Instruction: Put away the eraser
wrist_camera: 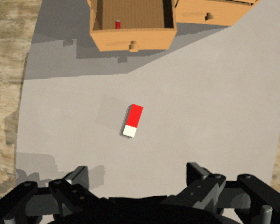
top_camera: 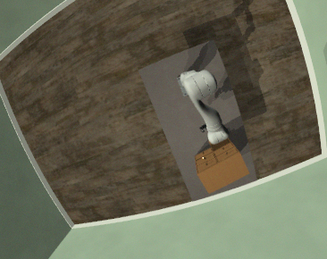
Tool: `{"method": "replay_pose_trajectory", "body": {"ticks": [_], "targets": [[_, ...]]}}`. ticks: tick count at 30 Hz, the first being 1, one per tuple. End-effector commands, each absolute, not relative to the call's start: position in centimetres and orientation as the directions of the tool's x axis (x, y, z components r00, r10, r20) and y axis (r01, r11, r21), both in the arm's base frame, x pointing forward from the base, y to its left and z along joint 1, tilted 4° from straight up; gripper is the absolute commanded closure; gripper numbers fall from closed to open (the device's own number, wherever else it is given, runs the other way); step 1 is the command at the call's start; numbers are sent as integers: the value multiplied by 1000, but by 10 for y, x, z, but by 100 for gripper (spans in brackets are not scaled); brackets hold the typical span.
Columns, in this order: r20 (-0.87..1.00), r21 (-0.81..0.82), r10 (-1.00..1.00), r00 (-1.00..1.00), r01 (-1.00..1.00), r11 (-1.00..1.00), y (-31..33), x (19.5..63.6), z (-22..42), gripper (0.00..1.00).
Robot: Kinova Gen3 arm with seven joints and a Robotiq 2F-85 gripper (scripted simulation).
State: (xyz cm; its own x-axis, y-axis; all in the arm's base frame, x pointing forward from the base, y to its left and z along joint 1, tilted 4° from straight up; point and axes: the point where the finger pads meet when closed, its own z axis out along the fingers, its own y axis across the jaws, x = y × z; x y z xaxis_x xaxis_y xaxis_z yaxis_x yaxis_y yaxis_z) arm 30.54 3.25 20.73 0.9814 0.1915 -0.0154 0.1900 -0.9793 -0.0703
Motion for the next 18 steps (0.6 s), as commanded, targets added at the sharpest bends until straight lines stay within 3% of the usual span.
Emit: {"method": "replay_pose_trajectory", "body": {"ticks": [1, 18], "targets": [[-12, -69, 192, 981, 191, -979, 33, 305, 208, 0], [-2, -69, 191, 981, 191, -979, 33, 306, 207, 0]]}}
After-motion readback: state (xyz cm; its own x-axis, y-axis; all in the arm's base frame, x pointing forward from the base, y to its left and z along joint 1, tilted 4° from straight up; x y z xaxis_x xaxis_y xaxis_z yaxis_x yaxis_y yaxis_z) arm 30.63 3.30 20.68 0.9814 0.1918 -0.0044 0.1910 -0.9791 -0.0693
